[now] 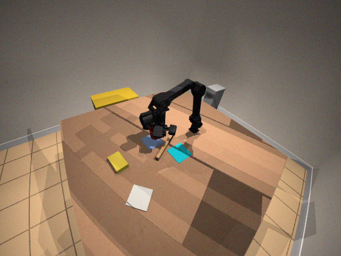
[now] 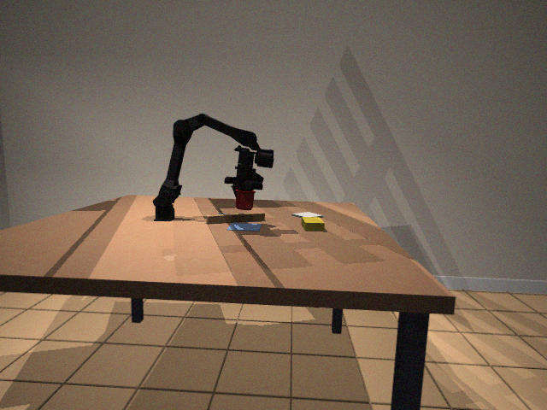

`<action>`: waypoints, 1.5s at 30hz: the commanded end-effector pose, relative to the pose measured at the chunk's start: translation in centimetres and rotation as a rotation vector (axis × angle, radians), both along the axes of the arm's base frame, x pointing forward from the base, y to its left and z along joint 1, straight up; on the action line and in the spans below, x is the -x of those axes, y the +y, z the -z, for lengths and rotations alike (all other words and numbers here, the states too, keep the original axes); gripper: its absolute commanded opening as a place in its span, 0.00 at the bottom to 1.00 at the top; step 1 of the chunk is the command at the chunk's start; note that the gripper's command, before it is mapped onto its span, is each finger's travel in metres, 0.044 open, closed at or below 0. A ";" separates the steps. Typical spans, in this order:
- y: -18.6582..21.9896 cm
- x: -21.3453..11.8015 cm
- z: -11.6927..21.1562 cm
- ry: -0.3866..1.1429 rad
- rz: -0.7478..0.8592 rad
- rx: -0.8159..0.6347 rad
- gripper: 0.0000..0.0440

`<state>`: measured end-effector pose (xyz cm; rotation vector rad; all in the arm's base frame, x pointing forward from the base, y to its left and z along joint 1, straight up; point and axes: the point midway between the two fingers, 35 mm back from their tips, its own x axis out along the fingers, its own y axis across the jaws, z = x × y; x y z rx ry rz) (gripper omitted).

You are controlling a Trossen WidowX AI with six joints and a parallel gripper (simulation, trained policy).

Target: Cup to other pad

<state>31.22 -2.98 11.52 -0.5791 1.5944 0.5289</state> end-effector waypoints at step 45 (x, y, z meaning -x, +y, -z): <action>14.0 3.4 -0.6 -0.167 -0.264 -0.035 0.00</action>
